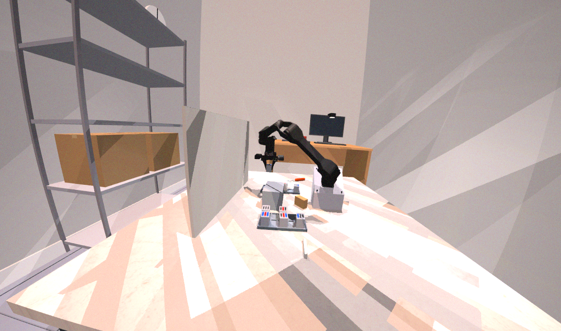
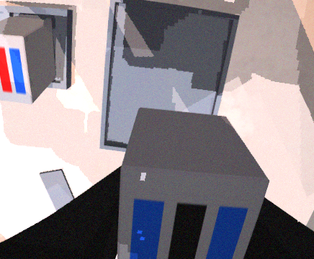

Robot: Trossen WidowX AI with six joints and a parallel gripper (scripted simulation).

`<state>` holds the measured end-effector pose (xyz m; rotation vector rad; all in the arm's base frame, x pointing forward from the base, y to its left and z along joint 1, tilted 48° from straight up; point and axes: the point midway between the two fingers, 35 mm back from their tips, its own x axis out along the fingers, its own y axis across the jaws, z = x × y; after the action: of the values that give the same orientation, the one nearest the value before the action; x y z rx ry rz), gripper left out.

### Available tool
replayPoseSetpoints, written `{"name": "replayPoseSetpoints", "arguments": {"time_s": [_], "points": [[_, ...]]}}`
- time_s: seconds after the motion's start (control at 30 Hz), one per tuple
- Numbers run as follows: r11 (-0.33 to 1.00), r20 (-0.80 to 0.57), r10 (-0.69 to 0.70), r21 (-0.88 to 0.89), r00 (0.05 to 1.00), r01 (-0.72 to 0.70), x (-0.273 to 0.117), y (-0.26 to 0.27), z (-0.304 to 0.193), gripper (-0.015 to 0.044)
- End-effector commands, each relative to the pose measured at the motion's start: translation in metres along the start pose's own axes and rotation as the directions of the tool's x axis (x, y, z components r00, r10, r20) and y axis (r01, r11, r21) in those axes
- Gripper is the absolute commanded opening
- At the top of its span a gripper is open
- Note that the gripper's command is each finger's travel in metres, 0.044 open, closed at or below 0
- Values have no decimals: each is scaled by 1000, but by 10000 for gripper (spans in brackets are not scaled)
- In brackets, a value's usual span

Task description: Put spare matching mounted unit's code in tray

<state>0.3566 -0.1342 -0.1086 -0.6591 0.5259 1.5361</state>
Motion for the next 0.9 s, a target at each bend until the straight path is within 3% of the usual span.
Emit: {"name": "replayPoseSetpoints", "arguments": {"time_s": [0.0, 0.87], "points": [[1000, 5, 0, 9, 1000, 0, 6, 0, 0, 0], [1000, 4, 0, 9, 1000, 0, 33, -1, 0, 0]]}}
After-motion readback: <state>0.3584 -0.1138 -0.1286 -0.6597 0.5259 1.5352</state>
